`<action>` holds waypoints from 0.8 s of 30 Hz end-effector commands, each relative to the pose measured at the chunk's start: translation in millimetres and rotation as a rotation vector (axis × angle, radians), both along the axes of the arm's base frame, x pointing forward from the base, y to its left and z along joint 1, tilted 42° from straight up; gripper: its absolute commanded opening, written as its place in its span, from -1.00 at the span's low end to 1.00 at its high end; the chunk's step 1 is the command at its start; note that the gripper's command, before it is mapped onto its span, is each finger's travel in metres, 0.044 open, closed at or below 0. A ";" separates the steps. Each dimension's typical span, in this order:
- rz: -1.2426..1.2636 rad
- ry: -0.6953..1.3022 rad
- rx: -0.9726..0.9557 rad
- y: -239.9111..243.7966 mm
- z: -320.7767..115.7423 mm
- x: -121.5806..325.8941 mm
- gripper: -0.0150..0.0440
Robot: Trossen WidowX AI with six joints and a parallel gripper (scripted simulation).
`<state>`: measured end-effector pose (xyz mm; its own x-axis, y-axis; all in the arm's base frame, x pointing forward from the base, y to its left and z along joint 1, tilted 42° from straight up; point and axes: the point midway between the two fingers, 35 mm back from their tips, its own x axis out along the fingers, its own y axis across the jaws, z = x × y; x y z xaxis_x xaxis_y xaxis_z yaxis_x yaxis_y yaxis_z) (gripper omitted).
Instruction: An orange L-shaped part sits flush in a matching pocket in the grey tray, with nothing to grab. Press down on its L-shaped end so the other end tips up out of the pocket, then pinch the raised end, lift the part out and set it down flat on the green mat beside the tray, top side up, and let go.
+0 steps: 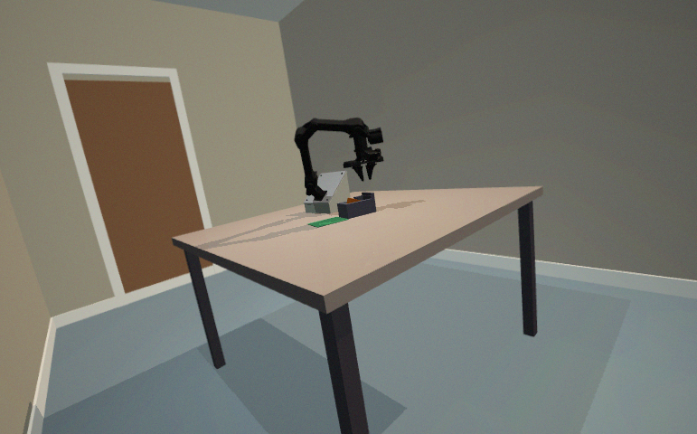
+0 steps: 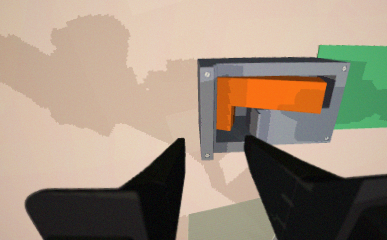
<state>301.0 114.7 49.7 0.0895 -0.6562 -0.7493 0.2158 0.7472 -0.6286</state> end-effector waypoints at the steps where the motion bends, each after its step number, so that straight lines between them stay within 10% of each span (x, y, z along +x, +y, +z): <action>1: 0.002 0.002 0.000 -0.3 -0.5 -0.2 0.12; 24: -0.017 0.015 -0.010 -59.0 -61.7 3.9 0.12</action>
<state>307.0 61.5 -7.1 0.0747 -0.6584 -0.7489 0.2259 0.7427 -0.6304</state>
